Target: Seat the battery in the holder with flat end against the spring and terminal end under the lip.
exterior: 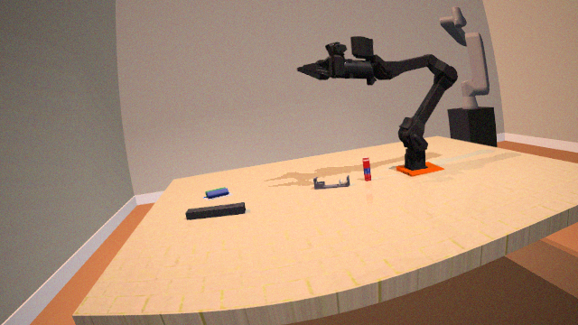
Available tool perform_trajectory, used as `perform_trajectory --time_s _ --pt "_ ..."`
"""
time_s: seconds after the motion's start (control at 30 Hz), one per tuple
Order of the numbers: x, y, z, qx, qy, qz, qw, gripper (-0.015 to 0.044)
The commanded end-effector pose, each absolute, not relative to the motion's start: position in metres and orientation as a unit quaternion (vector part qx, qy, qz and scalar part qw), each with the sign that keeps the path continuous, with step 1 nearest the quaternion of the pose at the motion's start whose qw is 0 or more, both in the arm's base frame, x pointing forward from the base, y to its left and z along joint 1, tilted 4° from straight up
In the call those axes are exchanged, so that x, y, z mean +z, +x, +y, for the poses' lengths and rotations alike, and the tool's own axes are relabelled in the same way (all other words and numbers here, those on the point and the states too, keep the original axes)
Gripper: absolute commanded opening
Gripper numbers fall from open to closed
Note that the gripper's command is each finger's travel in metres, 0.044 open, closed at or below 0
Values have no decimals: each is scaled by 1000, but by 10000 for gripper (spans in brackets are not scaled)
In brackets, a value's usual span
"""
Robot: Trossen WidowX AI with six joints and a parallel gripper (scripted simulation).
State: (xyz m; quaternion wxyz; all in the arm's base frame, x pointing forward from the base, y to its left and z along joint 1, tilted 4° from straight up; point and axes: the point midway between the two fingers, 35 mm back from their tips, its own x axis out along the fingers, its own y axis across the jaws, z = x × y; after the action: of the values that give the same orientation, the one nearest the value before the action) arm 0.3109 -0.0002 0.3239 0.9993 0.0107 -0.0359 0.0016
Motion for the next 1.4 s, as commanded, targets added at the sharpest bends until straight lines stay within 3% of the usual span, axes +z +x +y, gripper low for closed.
perform_trajectory --time_s 0.0,0.2,0.37,0.47,0.73,1.37 --pt "321 312 0 2 11 -28 1000 374" --pt "232 317 16 21 31 232 972 216" --pt "169 276 27 25 38 462 886 85" --pt "154 252 30 21 38 543 839 6" --pt "144 186 32 4 28 715 699 0" --pt "121 185 33 3 28 720 693 0"
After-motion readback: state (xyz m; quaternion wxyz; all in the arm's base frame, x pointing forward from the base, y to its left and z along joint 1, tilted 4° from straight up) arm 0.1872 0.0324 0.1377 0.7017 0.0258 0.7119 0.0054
